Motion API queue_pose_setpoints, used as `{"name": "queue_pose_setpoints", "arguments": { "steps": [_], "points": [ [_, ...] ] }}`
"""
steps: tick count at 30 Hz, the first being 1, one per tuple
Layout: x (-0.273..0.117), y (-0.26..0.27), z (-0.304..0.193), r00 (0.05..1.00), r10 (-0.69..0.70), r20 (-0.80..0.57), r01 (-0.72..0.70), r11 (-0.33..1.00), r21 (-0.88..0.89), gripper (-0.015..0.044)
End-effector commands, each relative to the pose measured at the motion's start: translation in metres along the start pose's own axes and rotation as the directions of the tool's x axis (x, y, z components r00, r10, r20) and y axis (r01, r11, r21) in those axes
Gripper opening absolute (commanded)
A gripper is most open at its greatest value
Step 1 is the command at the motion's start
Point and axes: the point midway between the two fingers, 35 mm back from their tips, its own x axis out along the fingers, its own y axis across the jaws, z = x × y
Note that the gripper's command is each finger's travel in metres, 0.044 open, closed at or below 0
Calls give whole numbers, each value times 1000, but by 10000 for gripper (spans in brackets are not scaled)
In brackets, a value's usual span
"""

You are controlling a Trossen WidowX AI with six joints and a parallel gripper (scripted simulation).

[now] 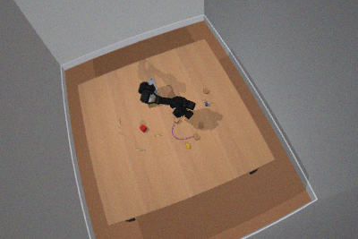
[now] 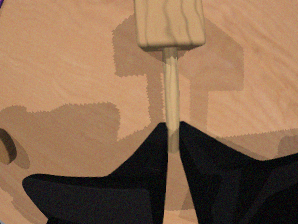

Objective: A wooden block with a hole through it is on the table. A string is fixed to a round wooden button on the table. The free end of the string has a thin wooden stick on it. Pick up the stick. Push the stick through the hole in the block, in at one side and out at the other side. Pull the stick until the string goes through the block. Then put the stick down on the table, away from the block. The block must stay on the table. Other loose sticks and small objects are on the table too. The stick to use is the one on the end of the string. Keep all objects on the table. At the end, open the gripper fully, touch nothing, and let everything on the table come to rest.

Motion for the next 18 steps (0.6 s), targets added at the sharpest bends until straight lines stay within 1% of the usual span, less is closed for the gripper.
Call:
{"name": "queue_pose_setpoints", "arguments": {
  "steps": [1,18],
  "points": [
    [1,-1,-6,1000,-1,-3,1,1000,2,0],
    [-2,-1,-26,1000,12,-6,-12,1000,3,0]
  ]
}}
